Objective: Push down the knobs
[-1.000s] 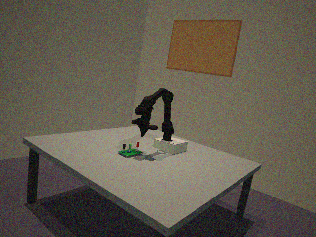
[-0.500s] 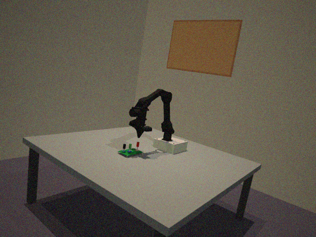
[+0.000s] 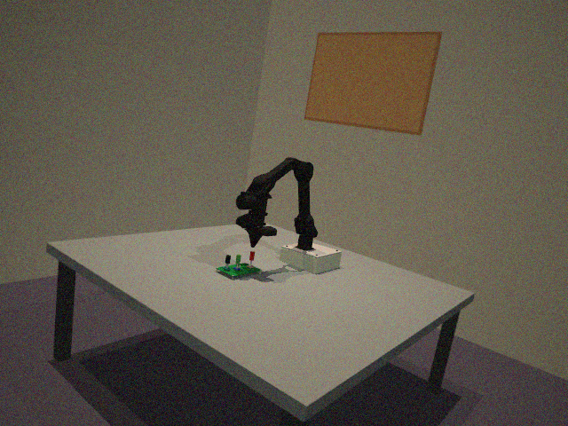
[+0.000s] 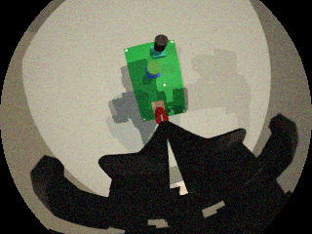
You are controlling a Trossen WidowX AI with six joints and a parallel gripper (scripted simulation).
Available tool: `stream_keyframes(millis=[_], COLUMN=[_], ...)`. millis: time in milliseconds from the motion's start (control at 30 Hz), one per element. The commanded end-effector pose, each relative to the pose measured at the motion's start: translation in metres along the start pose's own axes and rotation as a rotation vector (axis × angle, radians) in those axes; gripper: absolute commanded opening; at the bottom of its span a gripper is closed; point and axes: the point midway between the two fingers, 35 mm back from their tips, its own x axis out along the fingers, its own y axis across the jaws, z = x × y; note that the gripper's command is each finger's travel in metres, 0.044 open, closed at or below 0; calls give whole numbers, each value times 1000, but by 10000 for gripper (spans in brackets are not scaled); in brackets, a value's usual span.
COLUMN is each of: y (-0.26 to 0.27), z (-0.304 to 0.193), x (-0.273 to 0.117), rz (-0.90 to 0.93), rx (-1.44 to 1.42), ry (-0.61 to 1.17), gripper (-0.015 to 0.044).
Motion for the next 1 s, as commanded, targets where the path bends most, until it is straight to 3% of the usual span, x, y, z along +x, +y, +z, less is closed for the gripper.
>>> stream_keyframes(millis=[0,967], y=[0,0], z=[-3,-3], x=[10,18], rz=[2,2], rx=[2,2], ry=[15,15], gripper=[0,0])
